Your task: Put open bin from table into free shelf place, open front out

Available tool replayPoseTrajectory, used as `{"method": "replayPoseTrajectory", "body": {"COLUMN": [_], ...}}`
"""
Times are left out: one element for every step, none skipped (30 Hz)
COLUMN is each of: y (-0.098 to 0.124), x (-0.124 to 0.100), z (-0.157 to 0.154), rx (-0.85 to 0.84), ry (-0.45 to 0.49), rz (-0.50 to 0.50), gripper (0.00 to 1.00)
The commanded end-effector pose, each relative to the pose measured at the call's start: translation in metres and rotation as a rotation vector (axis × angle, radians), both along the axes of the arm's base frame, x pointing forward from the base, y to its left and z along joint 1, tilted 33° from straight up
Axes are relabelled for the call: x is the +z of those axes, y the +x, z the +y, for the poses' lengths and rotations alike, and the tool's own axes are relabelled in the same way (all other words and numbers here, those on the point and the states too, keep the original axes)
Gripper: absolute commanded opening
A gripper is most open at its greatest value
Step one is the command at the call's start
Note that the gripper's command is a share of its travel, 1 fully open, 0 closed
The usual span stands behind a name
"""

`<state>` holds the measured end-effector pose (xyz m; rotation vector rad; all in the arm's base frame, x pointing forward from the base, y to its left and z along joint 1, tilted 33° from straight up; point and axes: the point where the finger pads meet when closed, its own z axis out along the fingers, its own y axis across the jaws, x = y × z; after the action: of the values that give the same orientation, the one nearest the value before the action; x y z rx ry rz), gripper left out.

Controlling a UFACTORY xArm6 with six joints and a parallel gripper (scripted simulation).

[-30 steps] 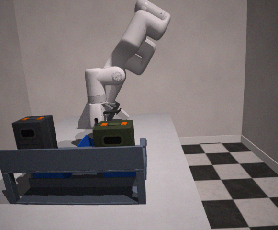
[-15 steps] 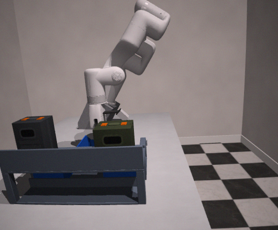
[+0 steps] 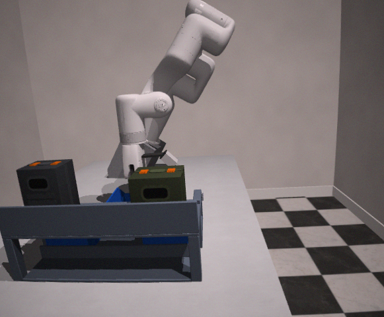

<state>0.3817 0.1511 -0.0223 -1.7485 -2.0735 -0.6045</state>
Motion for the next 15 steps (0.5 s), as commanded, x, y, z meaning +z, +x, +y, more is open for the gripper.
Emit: {"method": "replayPoseTrajectory", "body": {"y": [0.0083,0.0103,0.0103,0.0103,0.0103,0.0103,0.0103,0.0103,0.0103,0.0103,0.0103,0.0103,0.0103,0.0103,0.0121], "x": [0.0016,0.0018,0.0018,0.0018,0.0018,0.0018,0.0018,0.0018,0.0018,0.0018,0.0018,0.0018,0.0018,0.0018,0.0020], "z": [0.0007,0.0010,0.0010,0.0010,0.0010,0.0010,0.0010,0.0010,0.0010,0.0010,0.0010,0.0010,0.0010,0.0010,0.0013], "rx": [-0.001,-0.001,-0.001,-0.001,-0.001,-0.001,-0.001,-0.001,-0.001,-0.001,-0.001,-0.001,-0.001,-0.001,-0.001], "ry": [0.000,0.000,0.000,0.000,0.000,0.000,0.000,0.000,0.000,0.000,0.000,0.000,0.000,0.000,0.000], "rz": [-0.003,-0.003,-0.003,-0.003,-0.003,-0.003,-0.003,-0.003,-0.003,-0.003,-0.003,-0.003,-0.003,-0.003,-0.003], "gripper": [0.00,0.00,0.00,0.00,0.00,0.00,0.00,0.00,0.00,0.00,0.00,0.00,0.00,0.00,0.00]}}
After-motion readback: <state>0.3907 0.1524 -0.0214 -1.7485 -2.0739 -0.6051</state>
